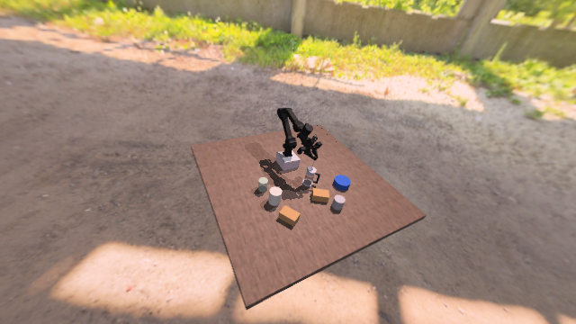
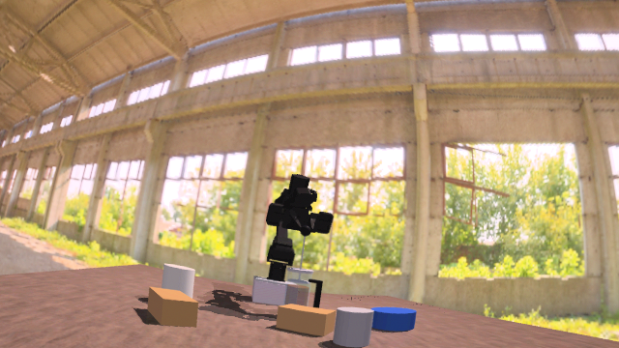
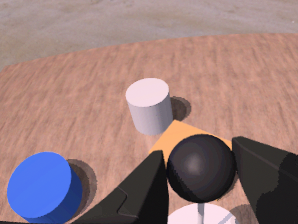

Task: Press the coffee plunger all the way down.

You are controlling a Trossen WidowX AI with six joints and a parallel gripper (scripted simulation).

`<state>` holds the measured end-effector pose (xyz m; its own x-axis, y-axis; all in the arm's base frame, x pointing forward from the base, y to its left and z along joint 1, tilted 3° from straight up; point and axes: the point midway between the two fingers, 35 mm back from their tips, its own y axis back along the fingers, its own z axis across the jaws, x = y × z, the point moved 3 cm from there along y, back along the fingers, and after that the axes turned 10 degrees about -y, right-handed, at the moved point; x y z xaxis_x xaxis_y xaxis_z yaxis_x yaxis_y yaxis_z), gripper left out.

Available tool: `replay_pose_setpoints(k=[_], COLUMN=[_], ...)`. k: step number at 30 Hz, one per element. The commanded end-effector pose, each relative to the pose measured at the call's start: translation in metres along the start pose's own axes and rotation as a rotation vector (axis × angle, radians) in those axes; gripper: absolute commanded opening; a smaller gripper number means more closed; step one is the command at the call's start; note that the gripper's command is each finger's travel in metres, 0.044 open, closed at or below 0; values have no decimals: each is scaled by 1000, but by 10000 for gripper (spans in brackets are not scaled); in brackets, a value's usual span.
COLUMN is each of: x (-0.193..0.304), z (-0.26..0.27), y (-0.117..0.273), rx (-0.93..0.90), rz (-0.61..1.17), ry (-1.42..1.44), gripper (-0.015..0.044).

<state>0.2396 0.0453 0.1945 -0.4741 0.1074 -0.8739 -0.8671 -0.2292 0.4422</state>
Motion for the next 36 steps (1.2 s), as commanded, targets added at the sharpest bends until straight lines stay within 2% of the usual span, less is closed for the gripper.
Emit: replay_pose_setpoints(k=[1,36], x=[21,61], z=[-5,-10], y=[-9,-46], rx=[13,12], rz=[53,52], ry=[-9,-9], gripper=[118,118])
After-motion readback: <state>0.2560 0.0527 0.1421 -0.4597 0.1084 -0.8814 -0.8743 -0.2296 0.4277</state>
